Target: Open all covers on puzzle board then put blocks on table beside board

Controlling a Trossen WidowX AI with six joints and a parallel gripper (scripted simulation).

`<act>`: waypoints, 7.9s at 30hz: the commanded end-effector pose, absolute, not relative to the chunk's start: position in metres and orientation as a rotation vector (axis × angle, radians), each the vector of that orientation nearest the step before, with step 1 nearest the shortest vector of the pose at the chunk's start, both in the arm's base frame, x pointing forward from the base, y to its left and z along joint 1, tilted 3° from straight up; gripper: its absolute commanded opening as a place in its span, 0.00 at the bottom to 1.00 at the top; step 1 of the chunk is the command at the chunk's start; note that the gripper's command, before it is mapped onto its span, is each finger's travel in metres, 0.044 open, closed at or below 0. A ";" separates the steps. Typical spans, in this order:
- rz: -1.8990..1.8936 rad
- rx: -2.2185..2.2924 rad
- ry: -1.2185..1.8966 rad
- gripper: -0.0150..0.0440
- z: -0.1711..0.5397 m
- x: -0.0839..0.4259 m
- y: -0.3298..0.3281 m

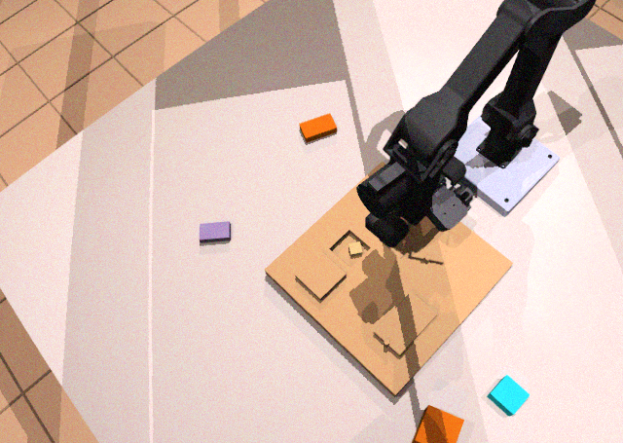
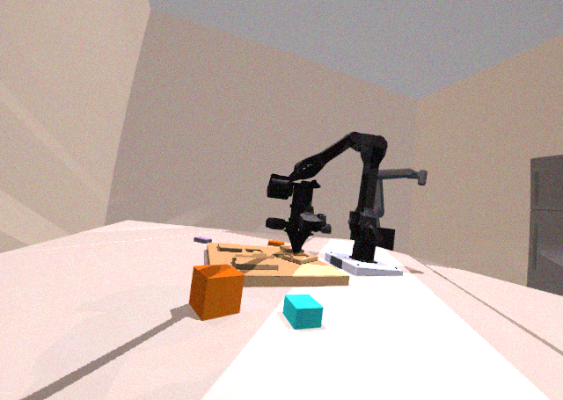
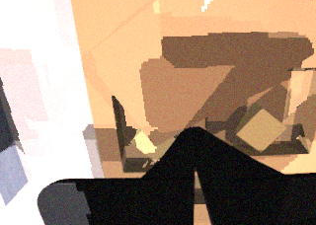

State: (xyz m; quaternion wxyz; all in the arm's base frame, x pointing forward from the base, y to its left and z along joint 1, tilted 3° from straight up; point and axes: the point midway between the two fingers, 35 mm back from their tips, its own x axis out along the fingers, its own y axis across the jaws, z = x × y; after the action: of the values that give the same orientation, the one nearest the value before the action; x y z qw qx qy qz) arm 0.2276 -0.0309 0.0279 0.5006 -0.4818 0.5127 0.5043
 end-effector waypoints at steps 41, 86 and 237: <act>1.220 -1.161 1.236 0.25 0.036 0.199 0.004; 1.465 -1.414 1.046 0.25 0.086 0.240 0.027; 2.219 -2.173 0.006 0.25 0.029 0.343 0.073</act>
State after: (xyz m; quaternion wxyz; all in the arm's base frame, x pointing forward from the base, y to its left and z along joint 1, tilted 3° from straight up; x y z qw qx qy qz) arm 0.3419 0.0766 0.0282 0.0189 -0.6976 0.0014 0.7163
